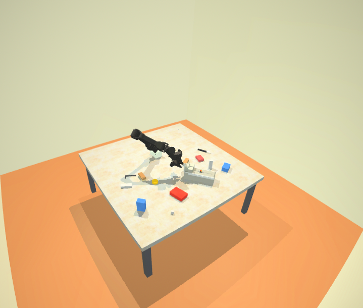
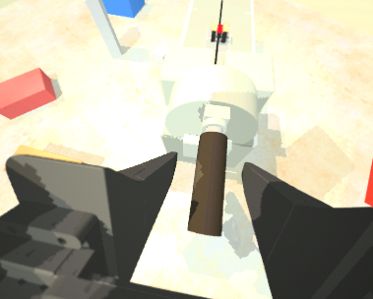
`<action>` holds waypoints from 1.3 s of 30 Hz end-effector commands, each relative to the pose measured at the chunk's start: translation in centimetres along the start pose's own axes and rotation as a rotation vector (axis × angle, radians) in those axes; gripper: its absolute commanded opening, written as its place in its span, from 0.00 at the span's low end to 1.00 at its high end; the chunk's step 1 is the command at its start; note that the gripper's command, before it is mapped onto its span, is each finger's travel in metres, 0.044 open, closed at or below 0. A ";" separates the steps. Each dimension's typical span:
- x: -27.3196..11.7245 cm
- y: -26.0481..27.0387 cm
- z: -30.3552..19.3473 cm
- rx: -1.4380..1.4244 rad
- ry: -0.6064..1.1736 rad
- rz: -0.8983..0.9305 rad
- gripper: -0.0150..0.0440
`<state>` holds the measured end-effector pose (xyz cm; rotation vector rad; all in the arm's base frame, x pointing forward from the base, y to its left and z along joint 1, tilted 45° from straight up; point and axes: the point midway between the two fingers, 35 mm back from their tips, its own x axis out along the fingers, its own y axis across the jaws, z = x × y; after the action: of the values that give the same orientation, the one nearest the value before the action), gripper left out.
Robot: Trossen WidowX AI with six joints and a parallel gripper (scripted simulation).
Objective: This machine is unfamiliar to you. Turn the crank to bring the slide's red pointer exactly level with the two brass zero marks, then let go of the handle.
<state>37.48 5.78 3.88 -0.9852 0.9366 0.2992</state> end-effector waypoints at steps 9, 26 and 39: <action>0.1 0.1 0.0 -0.004 -0.003 0.005 0.25; 0.0 0.5 -0.1 -0.004 -0.003 0.005 0.25; 0.1 1.2 -0.1 -0.004 -0.003 0.005 0.25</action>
<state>37.29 5.85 3.63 -0.9852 0.9303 0.2877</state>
